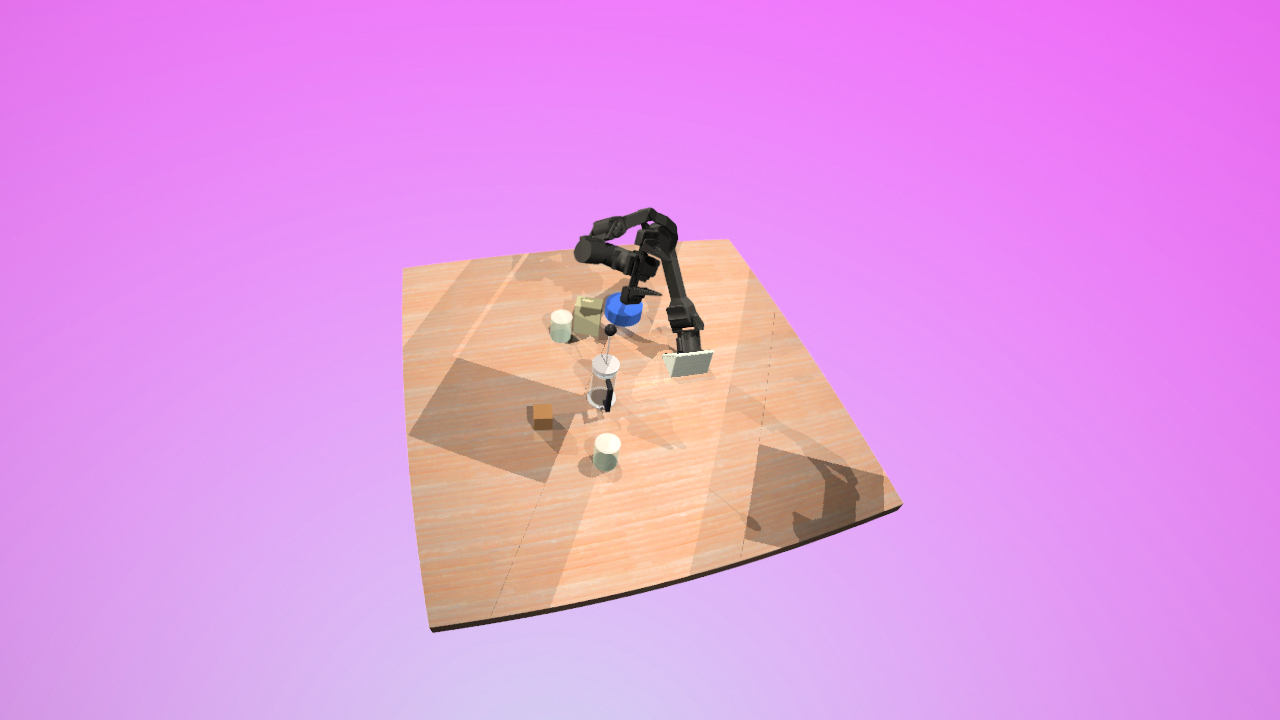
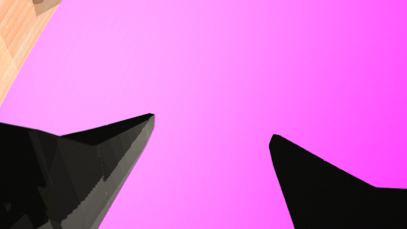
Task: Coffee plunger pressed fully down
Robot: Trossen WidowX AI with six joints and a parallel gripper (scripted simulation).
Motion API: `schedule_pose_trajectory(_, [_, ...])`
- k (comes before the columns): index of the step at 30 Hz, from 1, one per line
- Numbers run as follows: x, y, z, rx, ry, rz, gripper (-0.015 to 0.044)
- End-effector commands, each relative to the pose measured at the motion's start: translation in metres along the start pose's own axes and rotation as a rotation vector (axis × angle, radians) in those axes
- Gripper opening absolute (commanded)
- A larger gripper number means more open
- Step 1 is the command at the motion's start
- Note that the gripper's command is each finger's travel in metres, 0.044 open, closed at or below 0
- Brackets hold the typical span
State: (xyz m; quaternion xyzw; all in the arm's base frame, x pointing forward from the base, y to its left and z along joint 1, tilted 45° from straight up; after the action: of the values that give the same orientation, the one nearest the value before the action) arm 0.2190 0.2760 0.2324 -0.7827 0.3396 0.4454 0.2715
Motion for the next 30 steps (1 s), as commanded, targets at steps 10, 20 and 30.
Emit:
schedule_pose_trajectory(10, [0.027, 0.015, 0.029, 0.059, 0.442, 0.609, 0.044])
schedule_pose_trajectory(20, [0.052, 0.026, 0.041, 0.686, 0.835, 1.232, 0.044])
schedule_pose_trajectory(30, [0.05, 0.027, 0.036, 1.367, 0.829, 1.29, 0.044])
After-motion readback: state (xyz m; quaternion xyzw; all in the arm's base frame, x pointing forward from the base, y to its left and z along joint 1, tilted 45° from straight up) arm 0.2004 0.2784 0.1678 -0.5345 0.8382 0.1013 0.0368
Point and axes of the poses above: the point midway between the two fingers, 35 mm back from their tips, its own z axis out along the fingers, its own x axis across the jaws, y = z × x, the point moved 5 cm from there along -z, back along the fingers, and after that the axes turned 9 degrees about -z, right-handed, at the moved point
